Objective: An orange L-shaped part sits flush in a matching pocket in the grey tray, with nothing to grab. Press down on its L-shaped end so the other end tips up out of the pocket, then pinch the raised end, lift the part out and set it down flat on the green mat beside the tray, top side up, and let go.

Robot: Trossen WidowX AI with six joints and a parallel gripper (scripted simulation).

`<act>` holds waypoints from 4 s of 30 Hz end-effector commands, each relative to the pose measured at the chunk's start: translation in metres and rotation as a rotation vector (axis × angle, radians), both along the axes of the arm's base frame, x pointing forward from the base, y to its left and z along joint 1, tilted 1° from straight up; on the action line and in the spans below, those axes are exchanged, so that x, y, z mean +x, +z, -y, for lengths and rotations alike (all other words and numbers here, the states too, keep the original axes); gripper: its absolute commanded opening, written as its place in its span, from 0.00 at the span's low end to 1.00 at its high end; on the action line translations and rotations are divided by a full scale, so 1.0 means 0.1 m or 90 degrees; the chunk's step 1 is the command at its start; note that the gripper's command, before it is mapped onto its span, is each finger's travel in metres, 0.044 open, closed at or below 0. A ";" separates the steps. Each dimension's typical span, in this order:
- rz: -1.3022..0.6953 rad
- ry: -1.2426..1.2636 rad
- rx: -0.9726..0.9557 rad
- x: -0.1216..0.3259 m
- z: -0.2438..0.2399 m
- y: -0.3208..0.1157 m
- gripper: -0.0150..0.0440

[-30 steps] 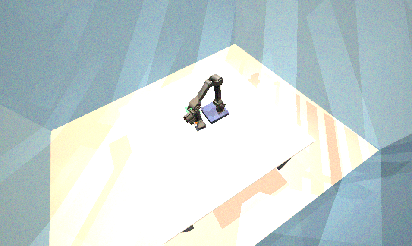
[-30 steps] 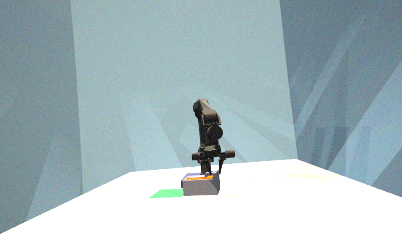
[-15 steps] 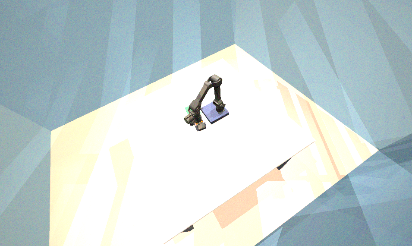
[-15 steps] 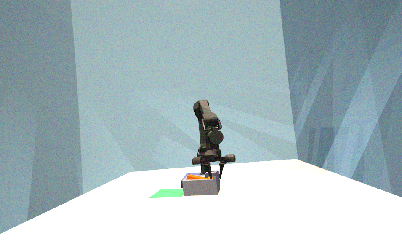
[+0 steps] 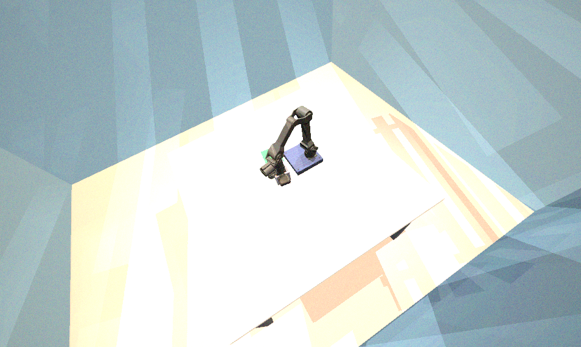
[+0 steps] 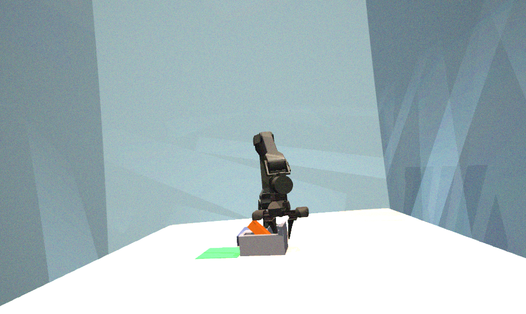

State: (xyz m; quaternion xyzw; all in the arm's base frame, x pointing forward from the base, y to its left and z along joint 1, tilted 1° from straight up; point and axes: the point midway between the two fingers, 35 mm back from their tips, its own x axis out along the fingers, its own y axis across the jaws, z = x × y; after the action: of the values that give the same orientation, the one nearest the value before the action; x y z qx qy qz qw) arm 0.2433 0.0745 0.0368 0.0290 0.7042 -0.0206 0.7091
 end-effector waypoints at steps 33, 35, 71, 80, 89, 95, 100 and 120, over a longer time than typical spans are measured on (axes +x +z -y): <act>-0.006 0.002 -0.005 0.02 -0.08 0.42 0.56; -0.006 0.002 -0.005 0.03 -0.04 0.69 0.56; 0.004 0.084 -0.001 0.02 0.06 1.04 0.73; 0.003 0.522 -0.009 0.06 0.42 1.06 0.73; -0.001 0.951 -0.011 0.04 0.79 1.07 0.73; -0.001 1.002 -0.011 0.04 0.81 1.07 0.73; -0.001 1.002 -0.011 0.04 0.81 1.07 0.73; -0.001 1.002 -0.011 0.04 0.82 0.72 0.73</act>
State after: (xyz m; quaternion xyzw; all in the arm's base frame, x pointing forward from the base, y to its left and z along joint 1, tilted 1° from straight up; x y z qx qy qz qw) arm 0.2475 -0.0062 0.1134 -0.4816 0.5173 0.4819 0.5179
